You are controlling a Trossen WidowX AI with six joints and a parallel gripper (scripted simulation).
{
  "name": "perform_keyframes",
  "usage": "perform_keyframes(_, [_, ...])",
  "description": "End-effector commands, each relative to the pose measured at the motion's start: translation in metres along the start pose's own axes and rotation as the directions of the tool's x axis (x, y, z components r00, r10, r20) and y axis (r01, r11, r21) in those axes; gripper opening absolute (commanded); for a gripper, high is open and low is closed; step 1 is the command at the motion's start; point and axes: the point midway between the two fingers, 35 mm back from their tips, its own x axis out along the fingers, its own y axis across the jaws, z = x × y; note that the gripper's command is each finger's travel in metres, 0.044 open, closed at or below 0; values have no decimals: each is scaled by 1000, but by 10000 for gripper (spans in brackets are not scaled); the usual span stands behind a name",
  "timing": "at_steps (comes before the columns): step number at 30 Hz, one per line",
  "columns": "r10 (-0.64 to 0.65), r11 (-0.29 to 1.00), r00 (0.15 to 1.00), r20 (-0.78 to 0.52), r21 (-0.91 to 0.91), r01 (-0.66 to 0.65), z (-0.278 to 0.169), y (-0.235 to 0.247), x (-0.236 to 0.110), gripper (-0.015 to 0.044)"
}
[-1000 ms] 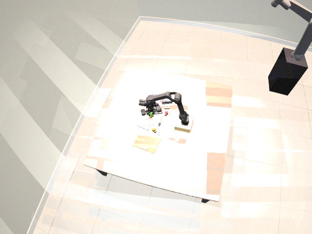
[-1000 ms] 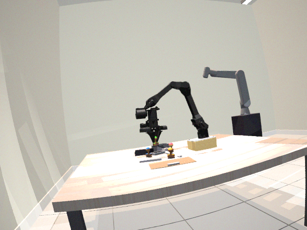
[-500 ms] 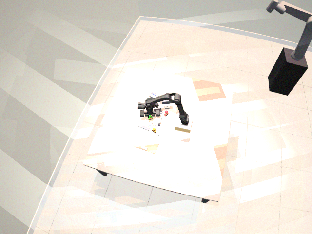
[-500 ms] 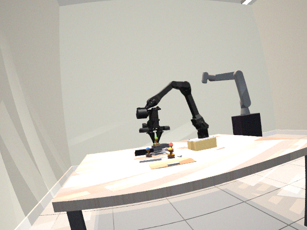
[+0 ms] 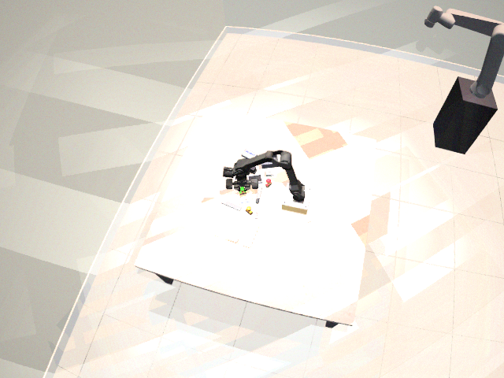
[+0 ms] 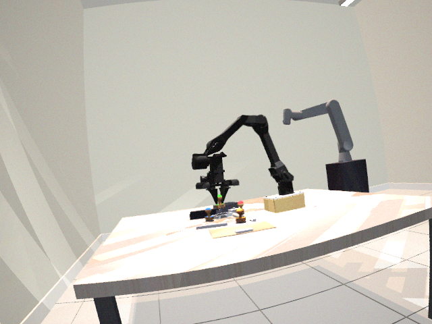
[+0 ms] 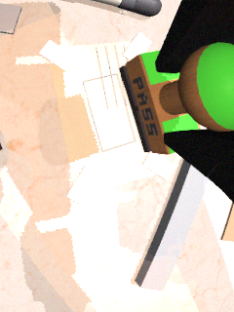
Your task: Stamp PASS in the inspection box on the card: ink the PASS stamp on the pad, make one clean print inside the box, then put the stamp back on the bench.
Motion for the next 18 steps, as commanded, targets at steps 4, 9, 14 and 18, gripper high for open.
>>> perform_keyframes(4, [-4, 1000, 1000, 3, 8, 4, 0, -1, 6, 0])
perform_keyframes(9, [-4, 1000, 1000, 3, 9, 4, 0, -1, 9, 0])
perform_keyframes(14, [-4, 1000, 1000, 3, 11, 4, 0, -1, 13, 0])
perform_keyframes(18, [-5, 1000, 1000, 3, 12, 4, 0, -1, 15, 0])
